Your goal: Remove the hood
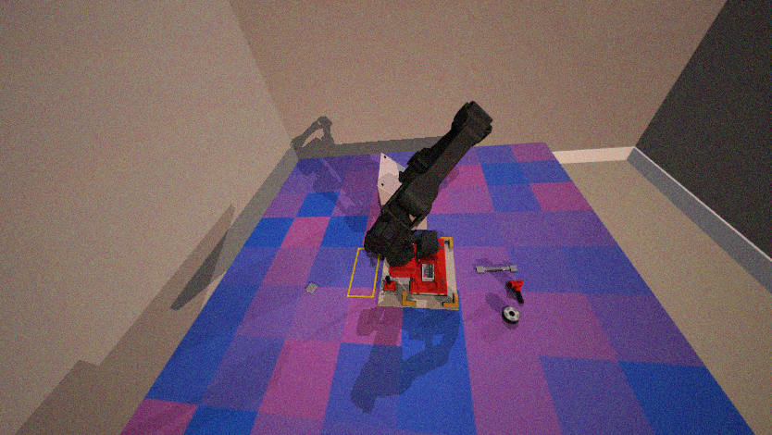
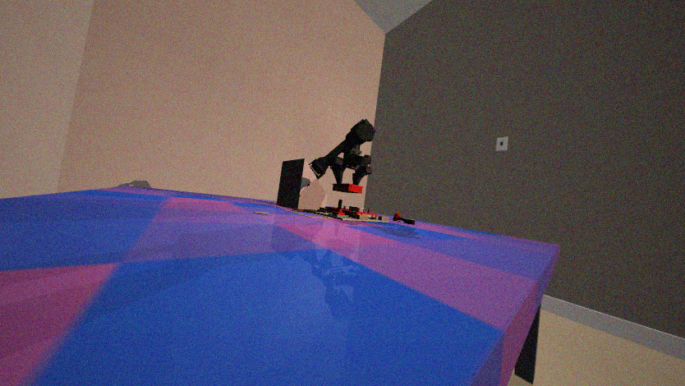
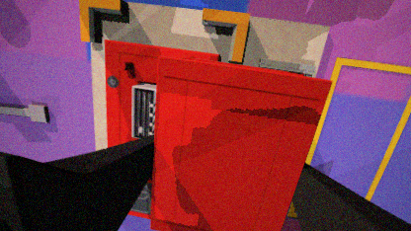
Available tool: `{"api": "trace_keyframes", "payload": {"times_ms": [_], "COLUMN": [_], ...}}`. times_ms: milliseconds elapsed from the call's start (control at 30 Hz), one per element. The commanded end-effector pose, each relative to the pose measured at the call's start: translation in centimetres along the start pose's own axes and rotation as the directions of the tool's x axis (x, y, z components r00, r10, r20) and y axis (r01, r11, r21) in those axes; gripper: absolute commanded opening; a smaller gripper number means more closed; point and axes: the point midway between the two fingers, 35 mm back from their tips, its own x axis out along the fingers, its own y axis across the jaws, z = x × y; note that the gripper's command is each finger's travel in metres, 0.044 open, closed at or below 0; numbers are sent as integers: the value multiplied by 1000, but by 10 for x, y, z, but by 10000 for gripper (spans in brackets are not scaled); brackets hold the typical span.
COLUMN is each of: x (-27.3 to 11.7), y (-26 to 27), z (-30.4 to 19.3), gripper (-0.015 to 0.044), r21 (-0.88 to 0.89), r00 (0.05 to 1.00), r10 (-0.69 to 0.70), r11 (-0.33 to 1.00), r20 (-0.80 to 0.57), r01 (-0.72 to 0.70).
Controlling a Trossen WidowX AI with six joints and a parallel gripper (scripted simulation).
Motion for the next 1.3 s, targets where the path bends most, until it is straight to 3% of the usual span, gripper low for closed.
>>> {"api": "trace_keyframes", "payload": {"times_ms": [0,833,1267], "x": [-1,-6,0], "y": [-19,-137,-140], "z": [0,-28,-28], "gripper": [0,0,0], "r21": [2,-9,-10], "r00": [1000,1000,1000], "r10": [-8,-9,-8], "r11": [1000,1000,1000], "r20": [-2,-15,-15], "r01": [8,8,8]}}
